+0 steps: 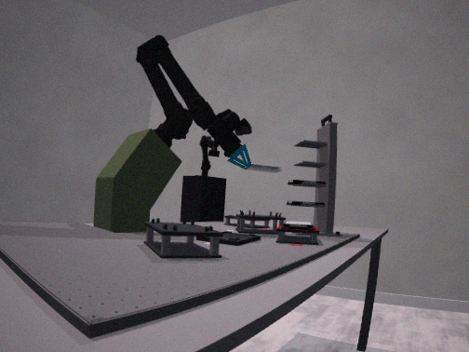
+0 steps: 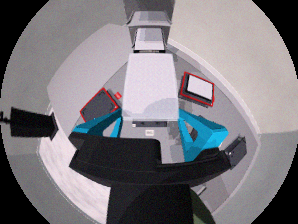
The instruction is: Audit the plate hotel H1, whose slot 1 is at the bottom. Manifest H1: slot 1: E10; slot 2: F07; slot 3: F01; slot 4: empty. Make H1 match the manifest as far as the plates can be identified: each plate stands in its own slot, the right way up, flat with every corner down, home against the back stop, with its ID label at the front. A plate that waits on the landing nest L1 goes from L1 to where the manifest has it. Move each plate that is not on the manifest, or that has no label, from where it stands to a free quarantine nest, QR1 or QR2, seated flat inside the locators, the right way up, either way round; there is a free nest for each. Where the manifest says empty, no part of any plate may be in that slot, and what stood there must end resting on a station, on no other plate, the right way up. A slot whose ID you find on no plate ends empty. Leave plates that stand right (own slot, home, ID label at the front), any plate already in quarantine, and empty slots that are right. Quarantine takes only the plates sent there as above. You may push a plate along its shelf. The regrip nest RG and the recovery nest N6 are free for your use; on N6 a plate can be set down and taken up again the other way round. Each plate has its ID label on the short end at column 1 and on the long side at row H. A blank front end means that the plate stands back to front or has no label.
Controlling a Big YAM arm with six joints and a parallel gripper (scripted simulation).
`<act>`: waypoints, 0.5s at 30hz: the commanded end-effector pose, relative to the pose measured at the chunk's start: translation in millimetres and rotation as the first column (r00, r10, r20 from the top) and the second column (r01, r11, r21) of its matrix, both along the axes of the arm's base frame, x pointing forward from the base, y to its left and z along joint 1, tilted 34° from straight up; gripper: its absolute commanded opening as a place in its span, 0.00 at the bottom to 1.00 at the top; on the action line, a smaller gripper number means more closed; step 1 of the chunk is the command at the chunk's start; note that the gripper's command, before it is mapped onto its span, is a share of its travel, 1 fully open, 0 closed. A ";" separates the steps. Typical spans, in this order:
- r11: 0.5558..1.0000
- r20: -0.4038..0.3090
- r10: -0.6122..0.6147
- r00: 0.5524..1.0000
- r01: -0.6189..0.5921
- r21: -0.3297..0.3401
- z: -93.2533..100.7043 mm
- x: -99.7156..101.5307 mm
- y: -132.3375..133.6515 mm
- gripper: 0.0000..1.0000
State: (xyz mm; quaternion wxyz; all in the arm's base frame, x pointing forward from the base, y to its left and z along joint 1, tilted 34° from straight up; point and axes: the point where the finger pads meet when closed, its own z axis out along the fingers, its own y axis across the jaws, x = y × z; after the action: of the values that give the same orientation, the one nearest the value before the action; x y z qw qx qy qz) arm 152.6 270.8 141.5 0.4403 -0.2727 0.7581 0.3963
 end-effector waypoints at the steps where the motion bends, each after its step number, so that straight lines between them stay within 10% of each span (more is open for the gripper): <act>1: 0.999 0.048 -0.006 0.999 0.004 0.052 40.2 8.7 6.0 0.86; 15: 0.999 0.052 -0.006 0.999 0.003 0.054 53.6 8.1 -1.9 0.86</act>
State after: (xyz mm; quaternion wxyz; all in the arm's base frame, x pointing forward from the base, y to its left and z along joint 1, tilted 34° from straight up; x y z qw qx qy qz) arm 152.5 263.5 152.9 0.4402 -0.2727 0.7580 0.3965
